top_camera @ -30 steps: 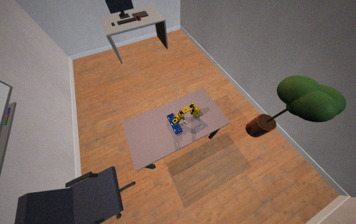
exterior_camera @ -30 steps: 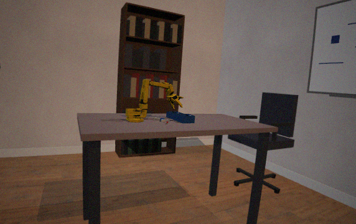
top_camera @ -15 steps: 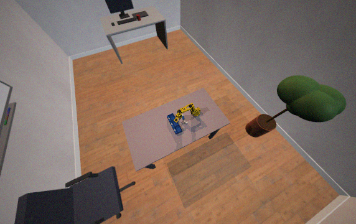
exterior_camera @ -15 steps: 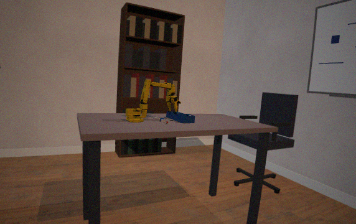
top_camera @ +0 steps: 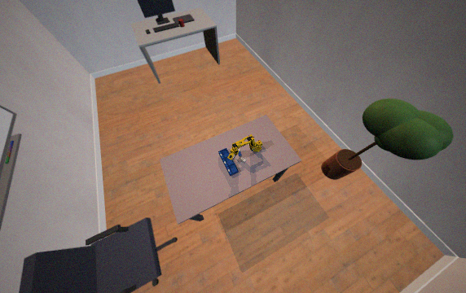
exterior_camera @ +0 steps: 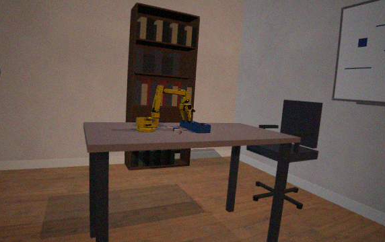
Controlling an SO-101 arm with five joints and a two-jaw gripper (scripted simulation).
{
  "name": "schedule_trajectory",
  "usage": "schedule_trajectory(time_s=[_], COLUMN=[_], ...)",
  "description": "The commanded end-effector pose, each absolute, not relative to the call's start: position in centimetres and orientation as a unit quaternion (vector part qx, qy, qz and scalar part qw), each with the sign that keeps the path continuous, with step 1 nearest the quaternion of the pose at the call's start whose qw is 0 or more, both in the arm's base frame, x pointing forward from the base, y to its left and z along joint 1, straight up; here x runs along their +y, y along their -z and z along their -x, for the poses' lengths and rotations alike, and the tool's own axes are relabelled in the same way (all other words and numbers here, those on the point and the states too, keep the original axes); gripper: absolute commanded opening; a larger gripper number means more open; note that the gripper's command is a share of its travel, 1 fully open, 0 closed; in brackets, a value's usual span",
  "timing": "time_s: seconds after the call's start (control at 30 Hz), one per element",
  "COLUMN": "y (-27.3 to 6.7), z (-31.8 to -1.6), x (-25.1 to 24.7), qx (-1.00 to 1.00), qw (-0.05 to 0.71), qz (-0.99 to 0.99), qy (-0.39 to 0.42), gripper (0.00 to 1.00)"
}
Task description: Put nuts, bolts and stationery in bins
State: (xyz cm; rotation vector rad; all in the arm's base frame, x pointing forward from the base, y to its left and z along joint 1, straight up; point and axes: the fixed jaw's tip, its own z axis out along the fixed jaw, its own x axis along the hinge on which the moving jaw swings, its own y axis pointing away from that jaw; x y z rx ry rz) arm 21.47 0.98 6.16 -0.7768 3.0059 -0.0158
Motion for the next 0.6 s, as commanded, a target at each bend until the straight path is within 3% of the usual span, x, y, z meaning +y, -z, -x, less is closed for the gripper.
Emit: schedule_trajectory(time_s=[0.0,0.57], y=[-6.84,-6.36], z=[-21.94,-21.75], x=[0.74,0.23], qx=[0.967,0.968], qw=[0.035,0.014], qz=[0.251,0.252], qy=[0.009,0.004], gripper=[0.22,0.22])
